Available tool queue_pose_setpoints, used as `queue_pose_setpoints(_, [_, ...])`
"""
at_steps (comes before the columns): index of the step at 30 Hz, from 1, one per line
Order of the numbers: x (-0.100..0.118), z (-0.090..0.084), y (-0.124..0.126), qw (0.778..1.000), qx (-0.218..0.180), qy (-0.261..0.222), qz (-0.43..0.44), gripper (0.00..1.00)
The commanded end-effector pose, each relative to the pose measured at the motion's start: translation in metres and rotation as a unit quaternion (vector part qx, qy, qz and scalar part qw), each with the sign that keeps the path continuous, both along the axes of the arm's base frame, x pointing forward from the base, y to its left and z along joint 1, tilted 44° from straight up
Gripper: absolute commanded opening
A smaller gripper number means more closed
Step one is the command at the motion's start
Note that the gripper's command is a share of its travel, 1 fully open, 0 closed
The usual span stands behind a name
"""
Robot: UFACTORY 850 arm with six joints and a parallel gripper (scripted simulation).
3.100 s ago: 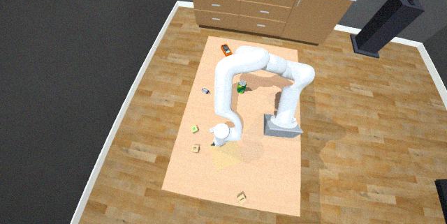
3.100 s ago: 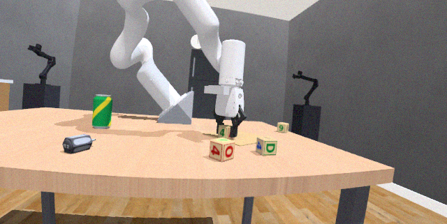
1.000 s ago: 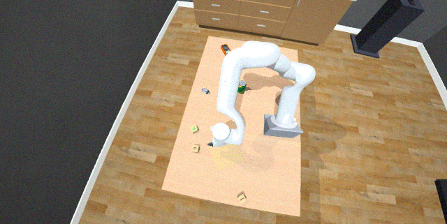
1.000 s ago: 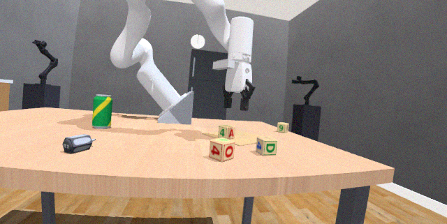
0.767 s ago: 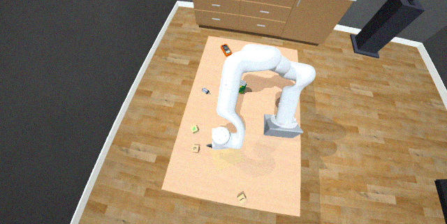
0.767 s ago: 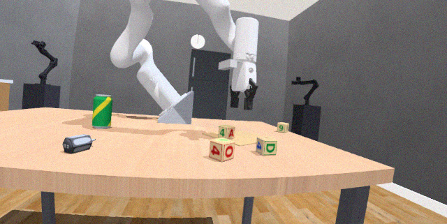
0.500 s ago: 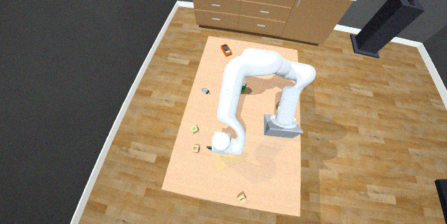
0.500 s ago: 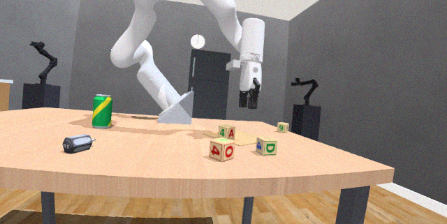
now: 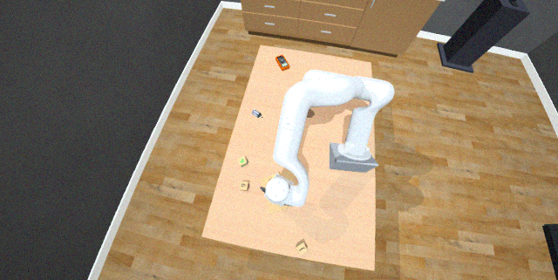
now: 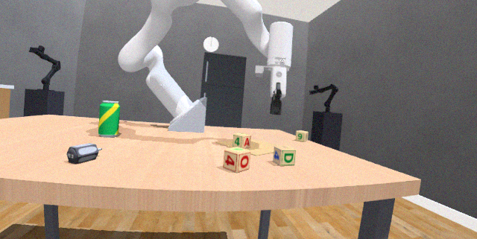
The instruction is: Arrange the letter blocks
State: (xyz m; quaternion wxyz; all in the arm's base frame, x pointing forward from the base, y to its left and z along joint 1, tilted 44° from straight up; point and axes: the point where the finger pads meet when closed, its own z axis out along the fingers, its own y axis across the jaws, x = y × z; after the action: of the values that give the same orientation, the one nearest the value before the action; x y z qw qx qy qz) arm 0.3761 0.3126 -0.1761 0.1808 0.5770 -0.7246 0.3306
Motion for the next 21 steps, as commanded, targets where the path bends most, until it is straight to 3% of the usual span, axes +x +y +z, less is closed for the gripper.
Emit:
queue_pose_setpoints(1, [-0.006, -0.01, 0.014, 0.998, 0.007, -0.051, -0.047, 1.0])
queue_pose_setpoints(7, [-0.012, -0.018, 0.023, 0.993, 0.013, -0.087, -0.084, 1.0])
queue_pose_setpoints(8, [-0.016, -0.023, 0.029, 0.987, 0.018, -0.113, -0.11, 1.0])
queue_pose_setpoints(21, [-0.038, -0.048, 0.055, 0.949, 0.038, -0.221, -0.222, 1.0])
